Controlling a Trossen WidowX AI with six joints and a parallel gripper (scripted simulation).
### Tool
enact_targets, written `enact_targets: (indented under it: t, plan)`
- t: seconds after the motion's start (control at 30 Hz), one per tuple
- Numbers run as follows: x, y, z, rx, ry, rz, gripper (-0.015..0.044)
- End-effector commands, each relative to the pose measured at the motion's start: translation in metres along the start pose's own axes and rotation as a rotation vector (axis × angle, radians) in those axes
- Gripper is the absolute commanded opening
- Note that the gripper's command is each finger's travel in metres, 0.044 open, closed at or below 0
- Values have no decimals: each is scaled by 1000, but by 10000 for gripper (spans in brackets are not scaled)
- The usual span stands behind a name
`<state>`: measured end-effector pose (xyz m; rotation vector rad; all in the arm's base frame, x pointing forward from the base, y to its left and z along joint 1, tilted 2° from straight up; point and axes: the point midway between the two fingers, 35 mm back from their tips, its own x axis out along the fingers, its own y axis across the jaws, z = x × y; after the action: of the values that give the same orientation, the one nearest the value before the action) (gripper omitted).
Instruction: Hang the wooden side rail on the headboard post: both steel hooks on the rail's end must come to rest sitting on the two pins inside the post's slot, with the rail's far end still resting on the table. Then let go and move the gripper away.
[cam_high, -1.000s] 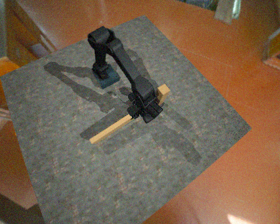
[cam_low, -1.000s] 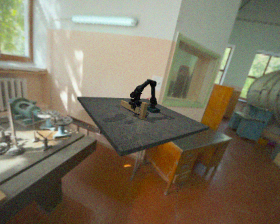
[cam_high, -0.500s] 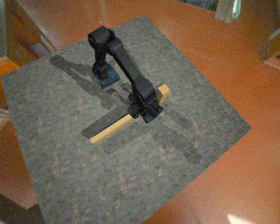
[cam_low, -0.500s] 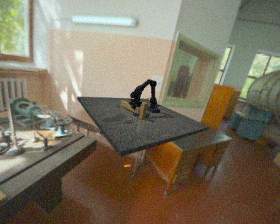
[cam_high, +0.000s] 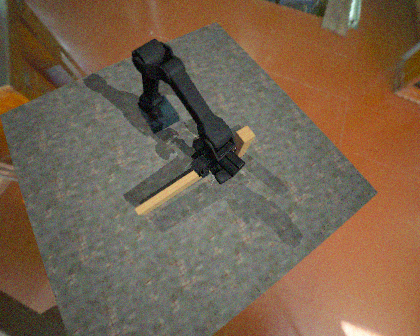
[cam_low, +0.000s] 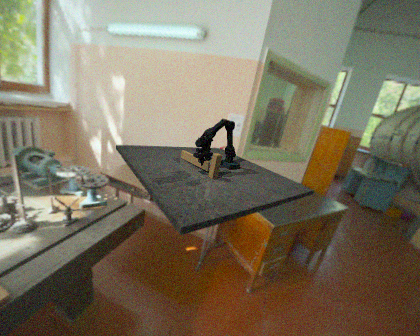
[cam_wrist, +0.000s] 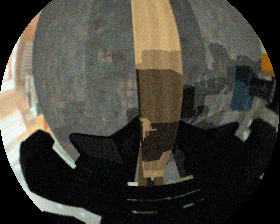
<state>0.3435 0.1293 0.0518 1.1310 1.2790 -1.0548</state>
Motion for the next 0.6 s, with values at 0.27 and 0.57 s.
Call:
enact_targets:
  t: [0.27,0.57]
  plan:
    - [-5,4,-3,6,6,11,0]
    - [-4,5,-4,6,6,11,0]
